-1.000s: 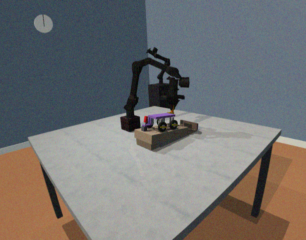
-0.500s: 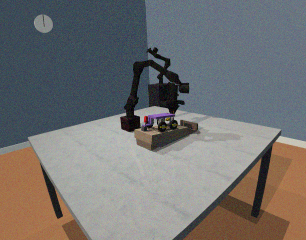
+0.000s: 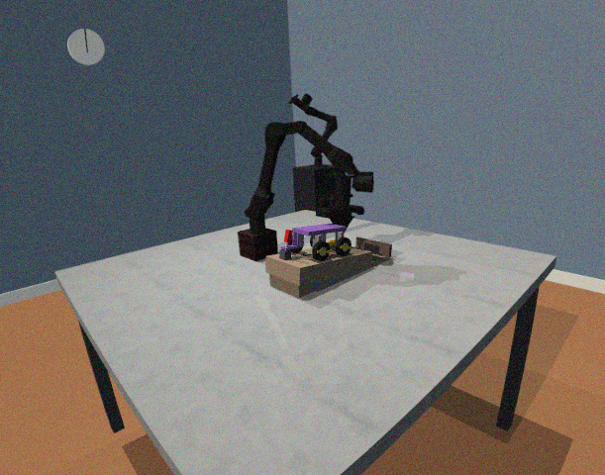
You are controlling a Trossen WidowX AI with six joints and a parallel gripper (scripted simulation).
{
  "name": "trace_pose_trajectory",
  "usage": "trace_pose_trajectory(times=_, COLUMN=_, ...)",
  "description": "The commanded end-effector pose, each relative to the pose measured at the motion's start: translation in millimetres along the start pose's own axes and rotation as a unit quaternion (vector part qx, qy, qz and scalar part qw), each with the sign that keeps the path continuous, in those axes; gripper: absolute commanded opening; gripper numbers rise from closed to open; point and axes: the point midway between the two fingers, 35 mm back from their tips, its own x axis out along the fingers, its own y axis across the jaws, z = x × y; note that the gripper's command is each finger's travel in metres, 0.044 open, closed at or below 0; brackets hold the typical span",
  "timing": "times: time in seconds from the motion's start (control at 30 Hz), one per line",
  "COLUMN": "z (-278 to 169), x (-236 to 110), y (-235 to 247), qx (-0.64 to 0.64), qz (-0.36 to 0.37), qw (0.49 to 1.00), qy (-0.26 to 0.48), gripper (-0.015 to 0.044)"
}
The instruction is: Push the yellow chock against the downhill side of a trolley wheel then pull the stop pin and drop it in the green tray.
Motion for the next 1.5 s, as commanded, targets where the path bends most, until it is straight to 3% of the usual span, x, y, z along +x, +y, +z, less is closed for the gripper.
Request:
trace_pose_trajectory(times=0.0, z=-0.2, x=0.0, y=3.5, qx=-0.003, qz=0.001, qw=1.000, qy=0.002, gripper=0.0000)
trace_pose_trajectory(times=1.47, z=2.3, x=1.5, y=42.1, qx=-0.003, qz=0.003, qw=1.000, qy=0.002, gripper=0.0000)
